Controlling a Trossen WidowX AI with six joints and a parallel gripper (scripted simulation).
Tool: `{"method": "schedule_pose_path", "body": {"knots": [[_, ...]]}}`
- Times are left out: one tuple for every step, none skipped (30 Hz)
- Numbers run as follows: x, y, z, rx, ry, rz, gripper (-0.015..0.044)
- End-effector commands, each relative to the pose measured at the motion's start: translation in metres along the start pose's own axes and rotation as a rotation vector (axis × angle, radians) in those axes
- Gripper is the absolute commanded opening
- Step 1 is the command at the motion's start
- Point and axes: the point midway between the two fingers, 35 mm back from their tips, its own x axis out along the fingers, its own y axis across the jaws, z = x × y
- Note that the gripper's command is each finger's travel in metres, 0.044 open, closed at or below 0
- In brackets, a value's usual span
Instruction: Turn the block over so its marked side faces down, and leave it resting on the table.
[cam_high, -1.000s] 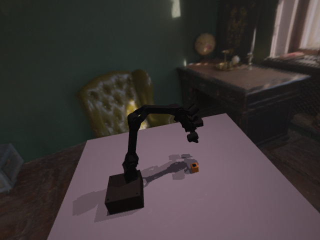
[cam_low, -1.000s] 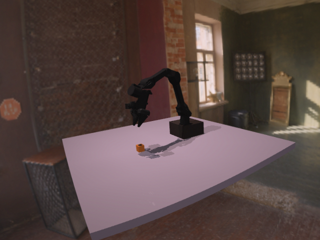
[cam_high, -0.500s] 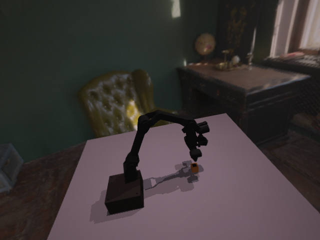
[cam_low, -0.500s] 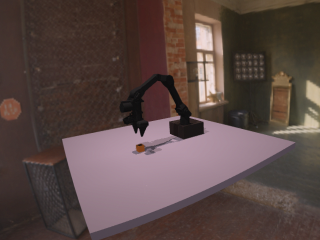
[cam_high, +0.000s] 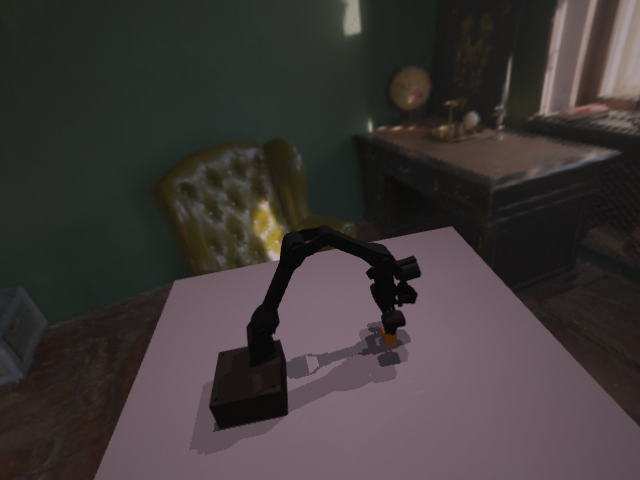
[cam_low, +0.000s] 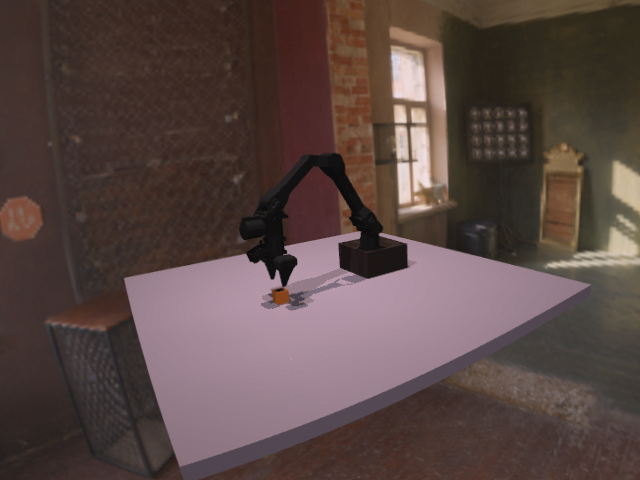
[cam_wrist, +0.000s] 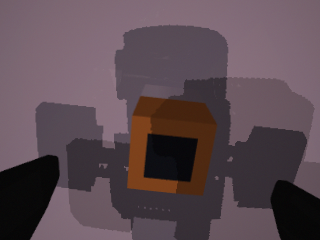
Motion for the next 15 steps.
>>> {"method": "schedule_pose_path", "body": {"knots": [[0.01,0.0,-0.003,-0.006,0.016,0.002,0.044],[0.01,0.0,-0.003,-0.006,0.016,0.002,0.044],[0.01,0.0,-0.003,-0.006,0.016,0.002,0.044],[0.01,0.0,-0.003,-0.006,0.016,0.002,0.044],[0.011,0.0,-0.003,-0.006,0.016,0.002,0.044],[0.013,0.0,-0.003,-0.006,0.016,0.002,0.044],[0.014,0.0,-0.003,-0.006,0.016,0.002,0.044],[0.016,0.0,-0.003,-0.006,0.016,0.002,0.044],[0.018,0.0,-0.003,-0.006,0.017,0.002,0.044],[0.019,0.0,-0.003,-0.006,0.017,0.002,0.044],[0.021,0.0,-0.003,-0.006,0.017,0.002,0.044],[0.022,0.0,-0.003,-0.006,0.017,0.002,0.044],[0.024,0.0,-0.003,-0.006,0.017,0.002,0.044],[0.026,0.0,-0.003,-0.006,0.017,0.002,0.044],[0.027,0.0,-0.003,-0.006,0.017,0.002,0.044]]}}
